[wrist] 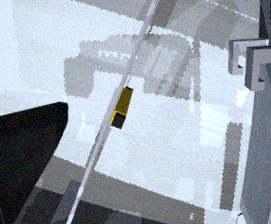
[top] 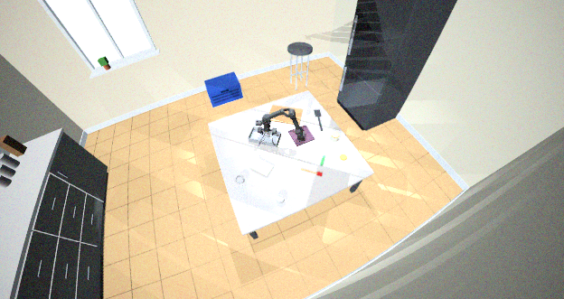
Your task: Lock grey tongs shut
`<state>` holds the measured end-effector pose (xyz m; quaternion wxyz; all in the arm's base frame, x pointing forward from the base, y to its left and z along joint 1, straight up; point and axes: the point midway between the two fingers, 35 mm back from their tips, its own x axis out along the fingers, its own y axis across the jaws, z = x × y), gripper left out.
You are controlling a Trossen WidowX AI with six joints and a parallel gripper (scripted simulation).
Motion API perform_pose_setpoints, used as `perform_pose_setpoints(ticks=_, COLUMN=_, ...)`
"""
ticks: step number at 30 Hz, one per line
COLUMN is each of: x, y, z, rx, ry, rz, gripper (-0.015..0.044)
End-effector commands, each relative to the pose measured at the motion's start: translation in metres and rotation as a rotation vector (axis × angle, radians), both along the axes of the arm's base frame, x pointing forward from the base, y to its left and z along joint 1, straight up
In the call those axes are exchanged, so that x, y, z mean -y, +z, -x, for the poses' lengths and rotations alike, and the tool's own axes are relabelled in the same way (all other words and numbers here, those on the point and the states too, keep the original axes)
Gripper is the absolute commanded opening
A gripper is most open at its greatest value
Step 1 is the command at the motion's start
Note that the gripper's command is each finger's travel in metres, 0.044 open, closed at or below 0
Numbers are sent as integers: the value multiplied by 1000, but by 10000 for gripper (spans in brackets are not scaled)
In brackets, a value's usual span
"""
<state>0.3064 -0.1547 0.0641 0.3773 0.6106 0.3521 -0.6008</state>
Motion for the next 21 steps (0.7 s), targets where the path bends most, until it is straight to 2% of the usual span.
perform_pose_setpoints(ticks=1, x=-2, y=-5, z=2, rx=-4, ry=-1, rz=-8, gripper=440)
perform_pose_setpoints(ticks=3, x=0, y=-1, z=0, rx=-1, ry=0, rz=0, gripper=387)
perform_pose_setpoints(ticks=21, x=0, y=-1, z=0, rx=-1, ry=0, rz=0, gripper=267)
